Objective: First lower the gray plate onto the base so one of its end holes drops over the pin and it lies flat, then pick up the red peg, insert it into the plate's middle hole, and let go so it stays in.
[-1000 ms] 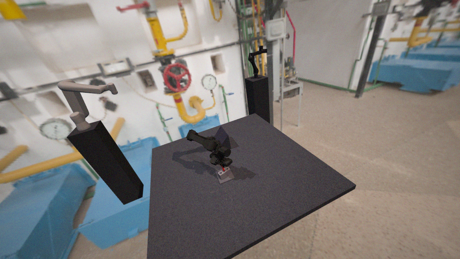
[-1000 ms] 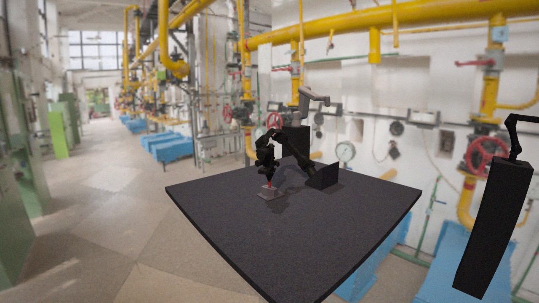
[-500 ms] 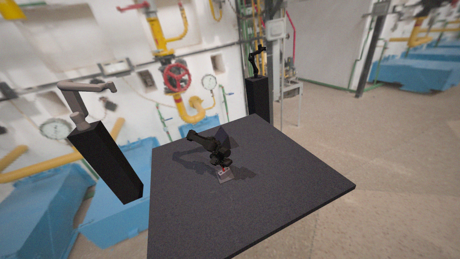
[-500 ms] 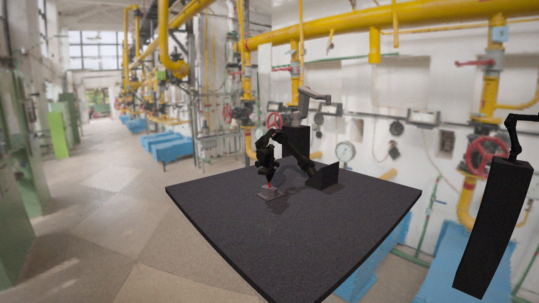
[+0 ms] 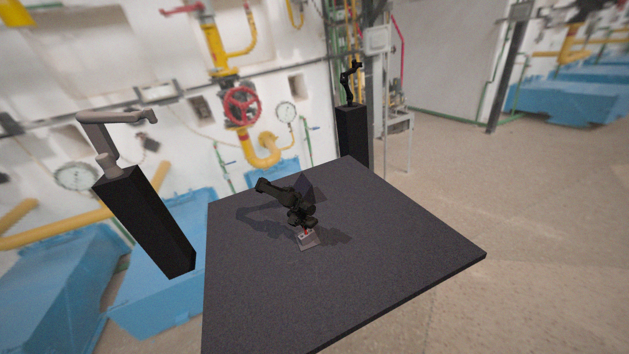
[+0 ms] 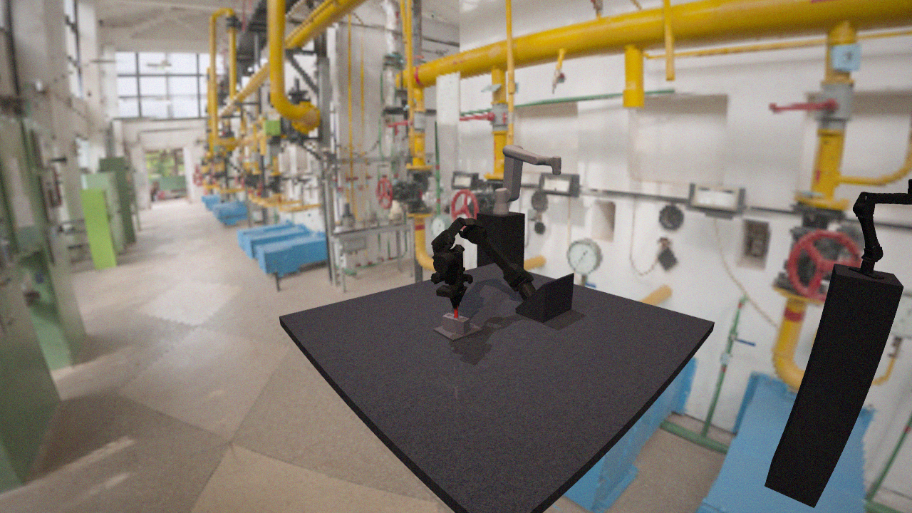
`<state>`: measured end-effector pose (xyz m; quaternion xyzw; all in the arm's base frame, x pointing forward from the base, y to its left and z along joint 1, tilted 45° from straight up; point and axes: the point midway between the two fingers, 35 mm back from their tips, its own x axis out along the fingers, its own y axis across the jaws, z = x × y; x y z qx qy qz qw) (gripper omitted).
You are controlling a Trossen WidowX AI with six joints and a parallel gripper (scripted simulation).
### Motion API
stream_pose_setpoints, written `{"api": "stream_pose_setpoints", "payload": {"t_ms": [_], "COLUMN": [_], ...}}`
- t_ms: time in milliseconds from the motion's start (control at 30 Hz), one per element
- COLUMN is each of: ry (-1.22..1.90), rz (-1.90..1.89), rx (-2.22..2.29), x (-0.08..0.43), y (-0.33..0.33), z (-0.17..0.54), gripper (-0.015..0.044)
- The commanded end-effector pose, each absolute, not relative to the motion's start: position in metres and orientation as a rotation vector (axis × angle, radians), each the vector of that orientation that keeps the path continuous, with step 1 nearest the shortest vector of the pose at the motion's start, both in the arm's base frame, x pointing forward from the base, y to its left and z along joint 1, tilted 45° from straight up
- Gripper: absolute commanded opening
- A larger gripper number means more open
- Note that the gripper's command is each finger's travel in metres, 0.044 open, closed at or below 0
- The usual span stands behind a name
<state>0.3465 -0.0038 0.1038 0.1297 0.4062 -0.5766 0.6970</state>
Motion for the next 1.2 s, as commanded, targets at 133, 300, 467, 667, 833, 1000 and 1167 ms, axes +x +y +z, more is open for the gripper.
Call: {"api": "stream_pose_setpoints", "payload": {"t_ms": [133, 300, 467, 667, 833, 1000, 1167], "ry": [0.906, 0.906, 0.906, 0.906, 0.904, 0.904, 0.904], "rz": [-1.285, -1.285, -1.285, -1.284, -1.279, -1.278, -1.278], "rx": [0.289, 0.289, 0.289, 0.287, 0.282, 0.282, 0.282], "x": [0.3465, 0.3465, 0.3465, 0.3464, 0.346, 0.3453, 0.3446], "y": [-0.0036, -0.0036, -0.0036, -0.0031, -0.0002, 0.0018, 0.0037], "z": [0.1038, 0.1038, 0.1038, 0.1043, 0.1067, 0.1084, 0.1101], "gripper": [0.0026, 0.015, 0.015, 0.015, 0.015, 0.015, 0.015]}}
